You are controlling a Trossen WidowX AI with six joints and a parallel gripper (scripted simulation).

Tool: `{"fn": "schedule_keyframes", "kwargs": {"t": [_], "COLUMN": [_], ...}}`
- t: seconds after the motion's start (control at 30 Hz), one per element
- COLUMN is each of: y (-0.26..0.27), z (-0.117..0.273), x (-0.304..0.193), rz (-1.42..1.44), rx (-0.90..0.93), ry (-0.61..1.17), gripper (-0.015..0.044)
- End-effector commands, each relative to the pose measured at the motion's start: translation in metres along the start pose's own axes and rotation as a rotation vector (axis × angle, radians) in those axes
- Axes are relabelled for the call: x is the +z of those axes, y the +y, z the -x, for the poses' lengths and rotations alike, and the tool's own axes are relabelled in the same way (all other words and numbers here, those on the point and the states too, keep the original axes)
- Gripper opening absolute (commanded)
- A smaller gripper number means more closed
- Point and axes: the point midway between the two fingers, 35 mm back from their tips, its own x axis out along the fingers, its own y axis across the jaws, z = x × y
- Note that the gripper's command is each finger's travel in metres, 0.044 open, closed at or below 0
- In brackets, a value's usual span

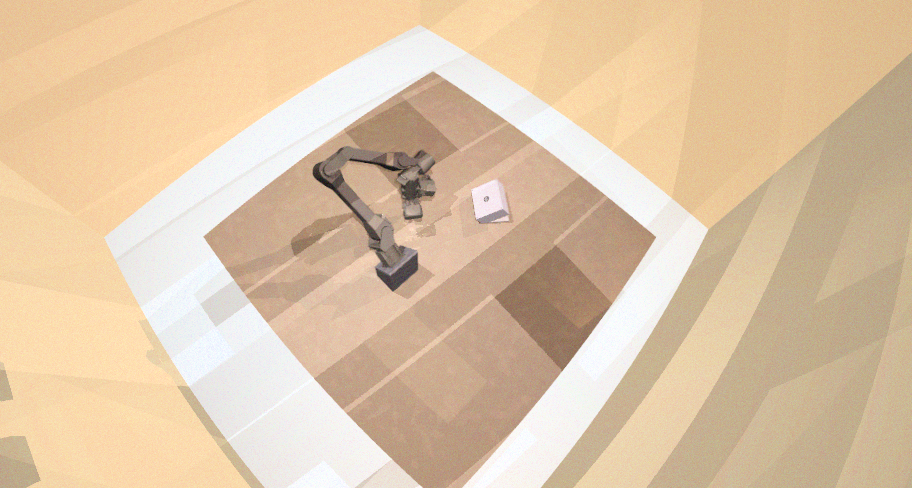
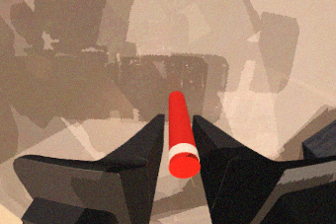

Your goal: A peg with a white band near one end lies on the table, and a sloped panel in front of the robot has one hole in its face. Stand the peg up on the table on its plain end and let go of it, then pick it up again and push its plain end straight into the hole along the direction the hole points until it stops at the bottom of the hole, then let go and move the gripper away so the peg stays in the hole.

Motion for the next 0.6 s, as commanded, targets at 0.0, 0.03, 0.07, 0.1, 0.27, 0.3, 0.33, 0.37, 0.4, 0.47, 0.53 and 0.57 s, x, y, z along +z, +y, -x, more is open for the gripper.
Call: {"fn": "schedule_keyframes", "kwargs": {"t": [0.0, 0.03, 0.07, 0.1, 0.27, 0.3, 0.33, 0.37, 0.4, 0.47, 0.53, 0.57], "y": [0.0, 0.0, 0.0, 0.0, 0.0, 0.0, 0.0, 0.0, 0.0, 0.0, -0.001, -0.001], "z": [0.0, 0.0, 0.0, 0.0, 0.003, 0.005, 0.008, 0.011, 0.014, 0.021, 0.027, 0.031], "x": [0.0, 0.0, 0.0, 0.0, 0.0, 0.001, 0.001, 0.002, 0.003, 0.004, 0.004, 0.005], "rz": [0.002, 0.002, 0.002, 0.002, 0.002, 0.002, 0.001, 0.001, 0.001, 0.0, 0.0, -0.001], "rx": [0.0, 0.0, 0.0, 0.0, -0.001, -0.002, -0.003, -0.004, -0.005, -0.007, -0.009, -0.009], "ry": [0.001, 0.001, 0.001, 0.001, 0.0, 0.0, -0.001, -0.002, -0.002, -0.003, -0.004, -0.004], "gripper": [0.0033, 0.0026, 0.002, 0.0013, 0.0, 0.0, 0.0, 0.0, 0.0, 0.0, 0.0, 0.0]}}
